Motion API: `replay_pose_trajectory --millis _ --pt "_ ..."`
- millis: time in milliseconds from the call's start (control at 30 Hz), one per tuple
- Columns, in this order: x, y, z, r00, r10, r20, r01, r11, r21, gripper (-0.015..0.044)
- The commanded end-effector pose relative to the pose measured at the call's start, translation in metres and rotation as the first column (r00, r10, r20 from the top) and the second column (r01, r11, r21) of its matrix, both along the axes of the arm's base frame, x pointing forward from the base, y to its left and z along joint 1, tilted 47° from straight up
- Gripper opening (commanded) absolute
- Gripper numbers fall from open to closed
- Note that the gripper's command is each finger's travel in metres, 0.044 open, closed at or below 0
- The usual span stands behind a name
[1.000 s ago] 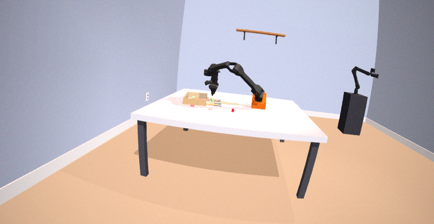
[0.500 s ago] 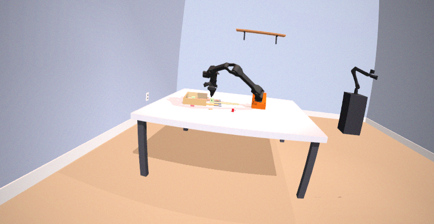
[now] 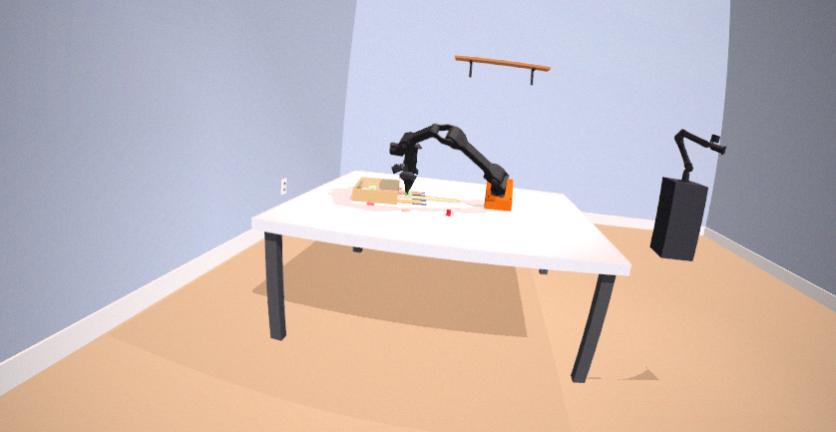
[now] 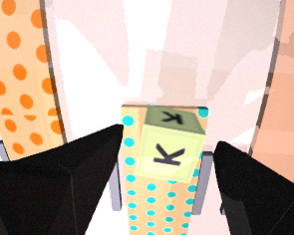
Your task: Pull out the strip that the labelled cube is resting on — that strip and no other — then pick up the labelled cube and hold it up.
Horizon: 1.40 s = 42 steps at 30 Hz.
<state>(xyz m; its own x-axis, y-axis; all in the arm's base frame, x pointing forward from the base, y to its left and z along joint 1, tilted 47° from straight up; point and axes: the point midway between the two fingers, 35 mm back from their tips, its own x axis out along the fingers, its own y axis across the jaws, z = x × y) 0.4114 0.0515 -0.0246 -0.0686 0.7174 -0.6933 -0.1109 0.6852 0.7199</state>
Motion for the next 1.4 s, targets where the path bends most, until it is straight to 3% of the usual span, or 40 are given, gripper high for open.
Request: replay_pose_trajectory --millis 0,467,600,833,967,1367 --pt "-0.004 0.007 -0.007 1.0 0.0 -0.014 0.0 1.0 0.006 0.025" --pt "-0.005 0.011 -0.011 1.0 0.0 -0.014 0.0 1.0 0.006 0.025" --pt "-0.003 0.01 -0.009 1.0 0.003 -0.005 -0.003 1.0 0.002 0.0145" --pt "-0.003 0.01 -0.009 1.0 0.003 -0.005 -0.003 1.0 0.002 0.0098" --pt "-0.006 0.008 -0.008 1.0 0.003 -0.006 -0.003 1.0 0.002 0.0" --pt "-0.053 -0.024 0.017 1.0 0.0 -0.017 0.0 1.0 0.003 0.0"
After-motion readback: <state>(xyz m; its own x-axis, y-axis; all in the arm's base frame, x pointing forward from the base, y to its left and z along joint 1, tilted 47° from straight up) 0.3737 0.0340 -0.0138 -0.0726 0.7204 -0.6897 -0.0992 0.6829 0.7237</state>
